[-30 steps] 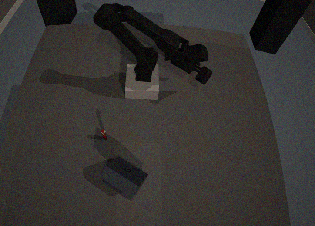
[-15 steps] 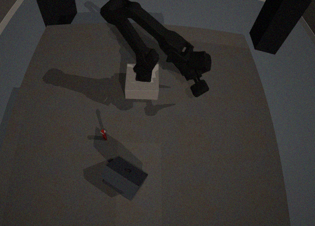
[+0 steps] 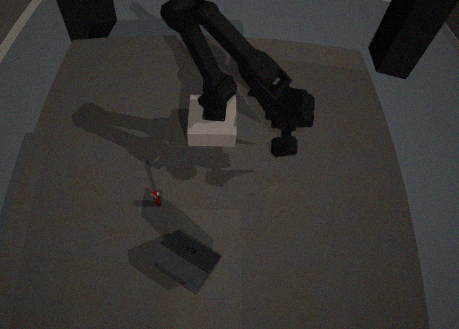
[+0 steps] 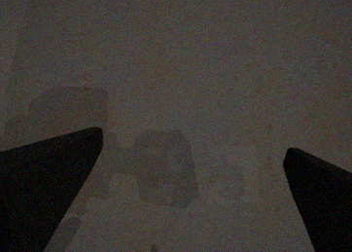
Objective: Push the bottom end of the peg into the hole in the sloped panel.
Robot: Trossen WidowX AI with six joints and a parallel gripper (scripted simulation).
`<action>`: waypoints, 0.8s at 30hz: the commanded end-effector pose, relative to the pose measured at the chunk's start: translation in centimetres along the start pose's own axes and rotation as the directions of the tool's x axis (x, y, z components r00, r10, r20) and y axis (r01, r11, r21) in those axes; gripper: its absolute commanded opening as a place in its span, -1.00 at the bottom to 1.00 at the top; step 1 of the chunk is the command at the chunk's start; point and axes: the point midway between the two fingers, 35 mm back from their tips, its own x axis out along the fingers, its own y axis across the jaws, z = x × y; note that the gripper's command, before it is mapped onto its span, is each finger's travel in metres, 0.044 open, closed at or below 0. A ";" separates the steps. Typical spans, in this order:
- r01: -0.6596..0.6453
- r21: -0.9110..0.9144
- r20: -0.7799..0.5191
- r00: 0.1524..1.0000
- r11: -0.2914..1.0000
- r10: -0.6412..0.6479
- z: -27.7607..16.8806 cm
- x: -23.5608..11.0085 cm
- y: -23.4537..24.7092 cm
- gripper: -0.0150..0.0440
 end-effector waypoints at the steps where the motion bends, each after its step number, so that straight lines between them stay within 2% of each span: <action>1: 0.030 0.103 -0.010 1.000 0.994 -0.029 0.2 -0.4 -1.3 1.00; 13: 0.117 0.428 -0.064 0.993 0.896 -0.100 -0.7 -1.3 -5.1 1.00; 24: 0.195 0.687 -0.123 0.981 0.700 -0.153 -2.0 -2.5 -8.6 1.00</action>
